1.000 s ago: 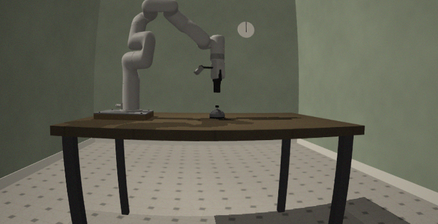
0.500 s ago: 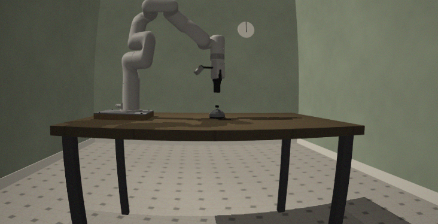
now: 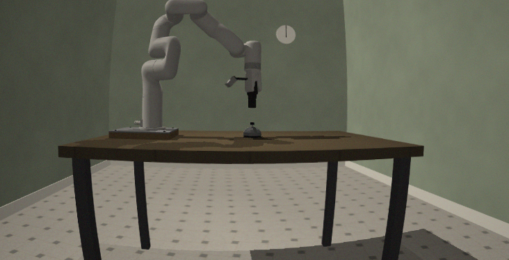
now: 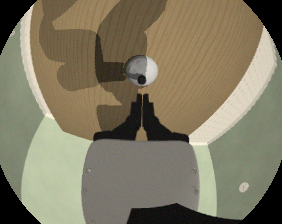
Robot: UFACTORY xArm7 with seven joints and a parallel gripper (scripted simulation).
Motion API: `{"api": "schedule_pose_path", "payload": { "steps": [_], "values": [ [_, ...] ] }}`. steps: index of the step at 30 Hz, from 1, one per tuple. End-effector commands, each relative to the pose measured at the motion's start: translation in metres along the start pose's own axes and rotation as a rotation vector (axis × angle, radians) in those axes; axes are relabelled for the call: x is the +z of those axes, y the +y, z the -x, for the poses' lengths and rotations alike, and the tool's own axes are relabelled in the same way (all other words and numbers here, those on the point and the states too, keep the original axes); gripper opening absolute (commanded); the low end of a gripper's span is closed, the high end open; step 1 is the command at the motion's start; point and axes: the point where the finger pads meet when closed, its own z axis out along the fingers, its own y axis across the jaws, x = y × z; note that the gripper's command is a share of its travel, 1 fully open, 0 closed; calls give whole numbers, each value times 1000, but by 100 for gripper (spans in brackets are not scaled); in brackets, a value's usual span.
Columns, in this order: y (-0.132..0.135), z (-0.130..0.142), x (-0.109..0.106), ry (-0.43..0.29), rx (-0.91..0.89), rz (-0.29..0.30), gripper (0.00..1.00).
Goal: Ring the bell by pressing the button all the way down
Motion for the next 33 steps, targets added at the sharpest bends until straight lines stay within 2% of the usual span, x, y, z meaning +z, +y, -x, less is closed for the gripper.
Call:
{"api": "schedule_pose_path", "payload": {
  "steps": [1, 9, 33],
  "values": [
    [0, 1, 2, -3, 0, 0, 0],
    [0, 2, 9, -3, 0, 0, 0],
    [-1, 3, 47, -3, 0, 0, 0]
  ]
}}
